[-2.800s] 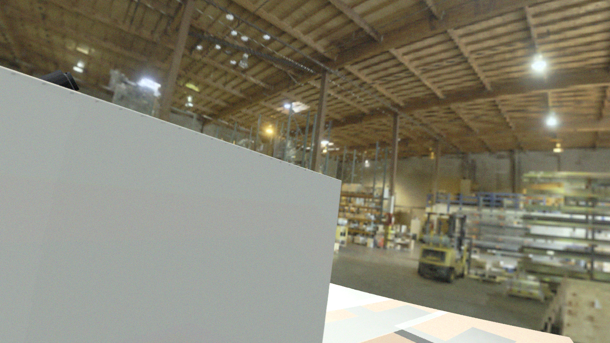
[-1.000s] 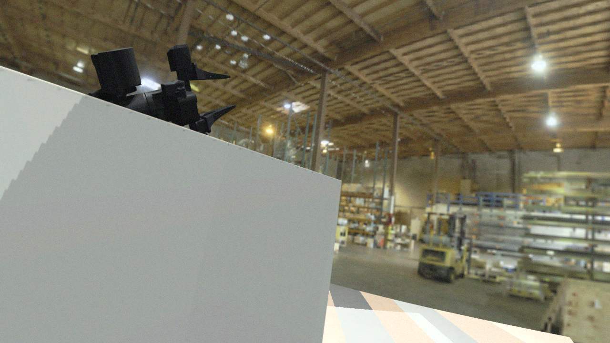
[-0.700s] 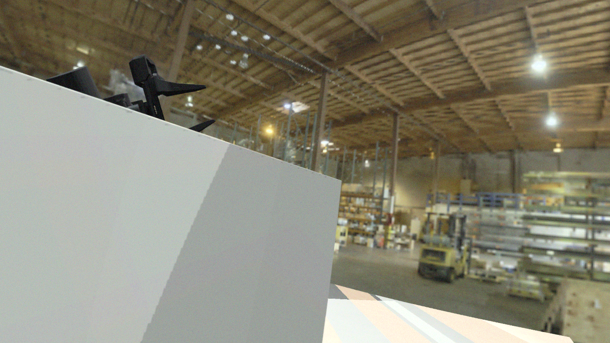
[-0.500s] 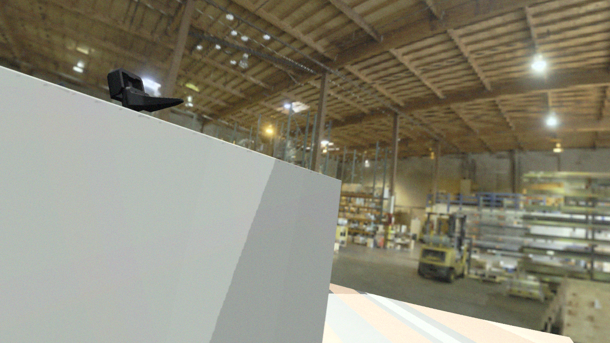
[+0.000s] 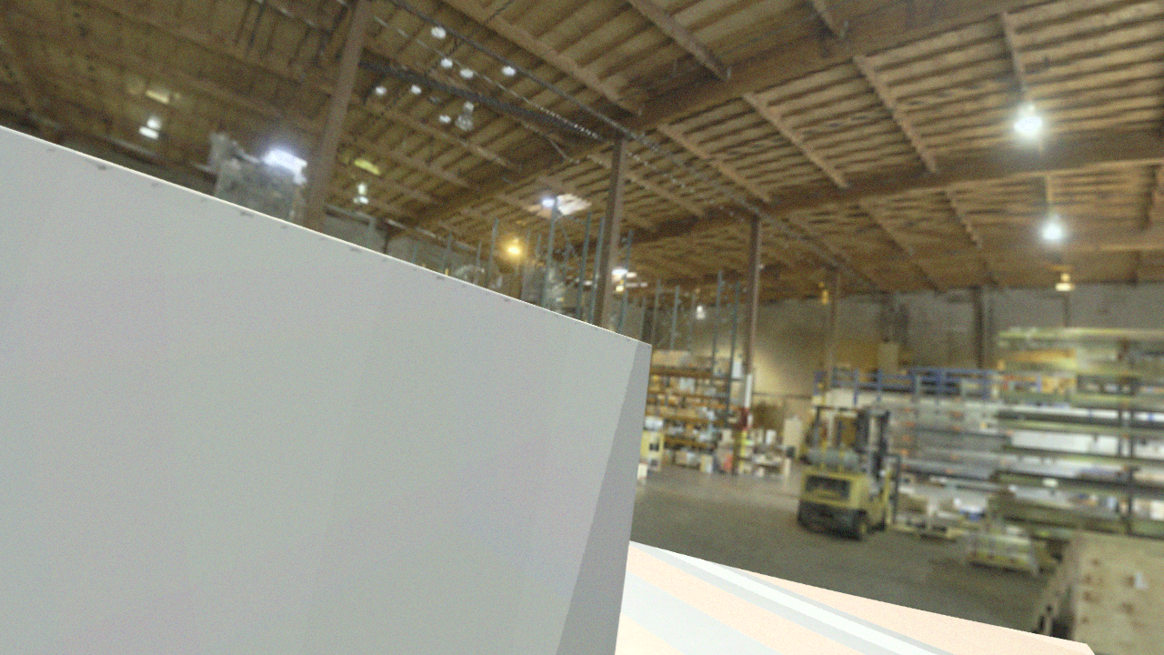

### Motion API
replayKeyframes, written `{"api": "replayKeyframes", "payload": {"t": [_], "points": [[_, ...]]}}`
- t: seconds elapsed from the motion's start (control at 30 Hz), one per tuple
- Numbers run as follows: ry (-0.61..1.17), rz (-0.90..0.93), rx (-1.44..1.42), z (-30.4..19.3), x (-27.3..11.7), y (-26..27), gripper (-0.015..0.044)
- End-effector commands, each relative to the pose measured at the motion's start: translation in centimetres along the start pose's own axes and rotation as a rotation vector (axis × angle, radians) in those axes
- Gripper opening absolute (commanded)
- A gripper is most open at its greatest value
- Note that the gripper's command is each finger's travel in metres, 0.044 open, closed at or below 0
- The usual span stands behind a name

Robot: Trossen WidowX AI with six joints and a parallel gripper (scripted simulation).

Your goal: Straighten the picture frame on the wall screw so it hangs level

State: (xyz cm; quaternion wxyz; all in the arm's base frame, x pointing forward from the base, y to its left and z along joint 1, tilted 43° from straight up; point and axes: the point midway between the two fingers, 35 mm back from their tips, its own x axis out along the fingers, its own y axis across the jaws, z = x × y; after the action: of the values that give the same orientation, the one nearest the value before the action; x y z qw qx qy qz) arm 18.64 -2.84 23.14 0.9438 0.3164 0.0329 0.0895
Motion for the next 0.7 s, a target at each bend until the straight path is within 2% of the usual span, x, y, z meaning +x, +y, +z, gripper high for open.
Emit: {"api": "replayKeyframes", "payload": {"t": [0.0, 0.67], "points": [[-0.066, -0.082, -0.108, 0.30, -1.23, -1.63, 0.0260], [-0.079, -0.100, -0.129, 0.39, -1.49, -1.94, 0.0260]]}}
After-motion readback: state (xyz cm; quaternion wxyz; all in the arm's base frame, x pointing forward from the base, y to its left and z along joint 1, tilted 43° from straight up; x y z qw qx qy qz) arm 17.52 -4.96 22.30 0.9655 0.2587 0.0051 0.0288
